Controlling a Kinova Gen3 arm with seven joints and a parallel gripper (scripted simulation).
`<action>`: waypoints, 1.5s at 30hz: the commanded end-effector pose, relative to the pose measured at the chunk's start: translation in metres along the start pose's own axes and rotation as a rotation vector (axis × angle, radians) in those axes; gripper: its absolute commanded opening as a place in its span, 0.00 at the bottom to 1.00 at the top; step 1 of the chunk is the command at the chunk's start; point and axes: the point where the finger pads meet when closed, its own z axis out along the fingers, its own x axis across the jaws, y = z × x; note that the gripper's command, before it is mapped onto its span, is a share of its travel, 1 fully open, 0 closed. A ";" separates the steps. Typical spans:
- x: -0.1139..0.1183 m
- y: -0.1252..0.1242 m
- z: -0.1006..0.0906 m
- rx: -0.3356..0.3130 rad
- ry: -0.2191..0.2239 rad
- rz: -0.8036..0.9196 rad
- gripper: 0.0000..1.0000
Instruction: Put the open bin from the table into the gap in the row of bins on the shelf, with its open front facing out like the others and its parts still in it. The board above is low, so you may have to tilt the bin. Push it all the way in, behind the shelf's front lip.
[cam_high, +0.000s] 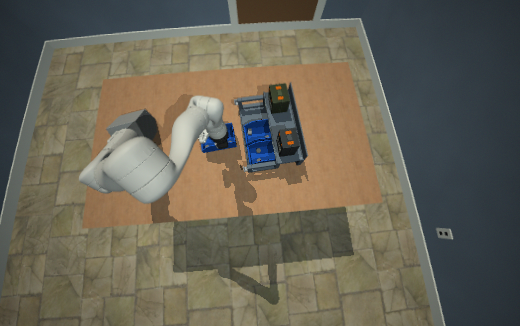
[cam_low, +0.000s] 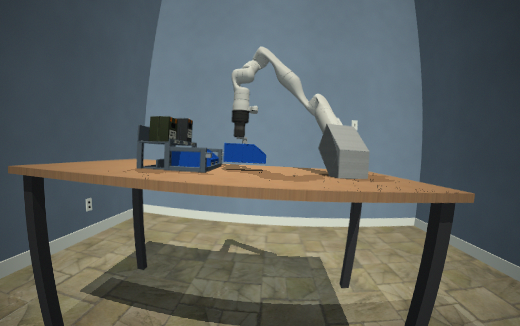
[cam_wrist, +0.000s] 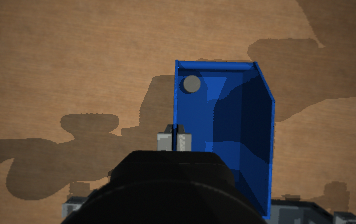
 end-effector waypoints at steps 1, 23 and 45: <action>0.010 -0.001 0.001 -0.001 -0.006 -0.015 0.00; 0.081 -0.005 0.003 -0.001 -0.006 0.020 0.00; 0.120 -0.006 0.004 -0.001 -0.006 0.039 0.00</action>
